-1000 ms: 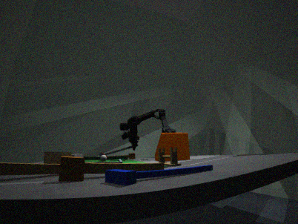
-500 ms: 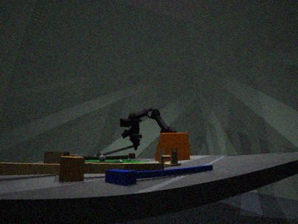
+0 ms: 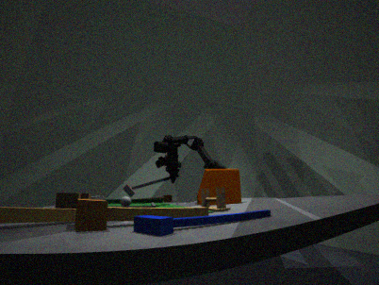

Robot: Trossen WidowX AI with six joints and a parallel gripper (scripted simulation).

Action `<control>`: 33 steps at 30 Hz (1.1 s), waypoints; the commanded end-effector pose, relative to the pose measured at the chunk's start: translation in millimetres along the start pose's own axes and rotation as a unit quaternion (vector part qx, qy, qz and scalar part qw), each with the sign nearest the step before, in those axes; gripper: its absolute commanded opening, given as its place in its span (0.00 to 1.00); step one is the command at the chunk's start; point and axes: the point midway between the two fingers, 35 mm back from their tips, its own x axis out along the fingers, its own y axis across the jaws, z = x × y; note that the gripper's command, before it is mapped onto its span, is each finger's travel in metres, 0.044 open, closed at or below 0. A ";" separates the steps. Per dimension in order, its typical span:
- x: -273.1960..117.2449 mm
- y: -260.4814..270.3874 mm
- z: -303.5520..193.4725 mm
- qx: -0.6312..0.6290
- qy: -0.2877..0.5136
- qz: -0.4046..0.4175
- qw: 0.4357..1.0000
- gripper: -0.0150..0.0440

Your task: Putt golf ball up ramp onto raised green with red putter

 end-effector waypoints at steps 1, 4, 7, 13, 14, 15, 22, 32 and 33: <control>-18.5 0.5 0.9 0.003 -0.004 0.002 1.000 0.25; -10.5 0.3 0.5 0.000 -0.003 0.000 1.000 0.25; -10.5 0.3 0.5 0.000 -0.003 0.000 1.000 0.25; -10.5 0.3 0.5 0.000 -0.003 0.000 1.000 0.25; -10.5 0.3 0.5 0.000 -0.003 0.000 1.000 0.25; -10.5 0.3 0.5 0.000 -0.003 0.000 1.000 0.25; -10.5 0.3 0.5 0.000 -0.003 0.000 1.000 0.25; -10.5 0.3 0.5 0.000 -0.003 0.000 1.000 0.25; -10.5 0.3 0.5 0.000 -0.003 0.000 1.000 0.25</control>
